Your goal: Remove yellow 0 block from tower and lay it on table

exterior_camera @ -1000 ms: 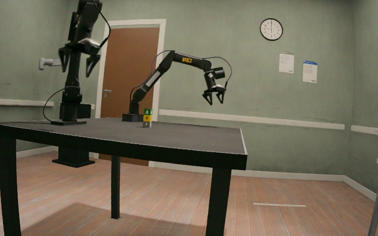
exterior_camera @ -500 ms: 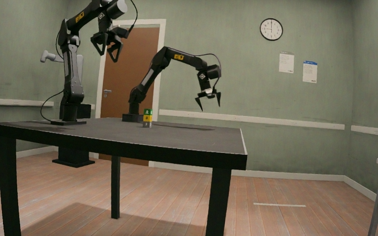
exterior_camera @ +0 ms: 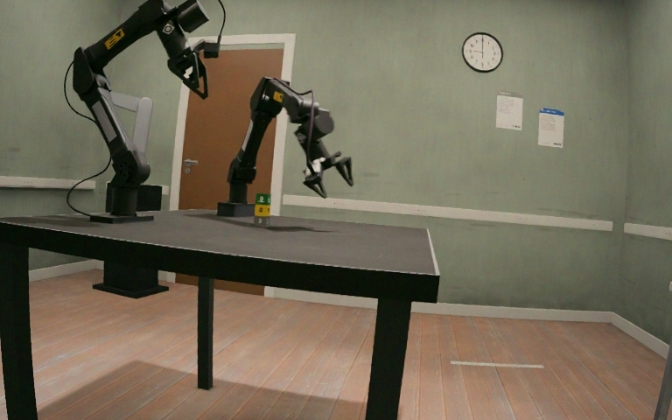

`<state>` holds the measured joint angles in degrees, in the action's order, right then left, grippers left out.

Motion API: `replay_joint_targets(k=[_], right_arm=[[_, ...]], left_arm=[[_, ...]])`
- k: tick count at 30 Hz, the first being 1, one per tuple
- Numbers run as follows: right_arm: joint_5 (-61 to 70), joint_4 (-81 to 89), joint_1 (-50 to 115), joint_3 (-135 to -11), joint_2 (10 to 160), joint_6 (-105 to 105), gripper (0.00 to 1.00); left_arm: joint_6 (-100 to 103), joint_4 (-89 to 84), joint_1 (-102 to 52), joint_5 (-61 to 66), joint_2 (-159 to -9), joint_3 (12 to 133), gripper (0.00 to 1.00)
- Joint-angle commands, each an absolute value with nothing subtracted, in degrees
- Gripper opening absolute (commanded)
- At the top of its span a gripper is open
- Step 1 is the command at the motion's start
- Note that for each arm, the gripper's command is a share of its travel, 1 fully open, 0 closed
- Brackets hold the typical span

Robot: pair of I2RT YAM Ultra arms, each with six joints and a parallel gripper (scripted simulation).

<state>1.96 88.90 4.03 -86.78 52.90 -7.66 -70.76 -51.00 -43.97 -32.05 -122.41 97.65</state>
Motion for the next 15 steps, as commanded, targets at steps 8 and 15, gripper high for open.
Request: replay_joint_targets(k=[8, 15], right_arm=[[6.0, 89.7, 10.0, -85.7, 43.0, -3.5, 1.00], [7.0, 89.7, 9.5, -85.5, 38.7, -2.8, 1.00]], left_arm=[[-76.0, -47.0, -60.9, -47.9, -119.3, 92.8, 1.00], [-80.1, -44.4, -68.4, -50.6, -118.9, 88.8, 1.00]])
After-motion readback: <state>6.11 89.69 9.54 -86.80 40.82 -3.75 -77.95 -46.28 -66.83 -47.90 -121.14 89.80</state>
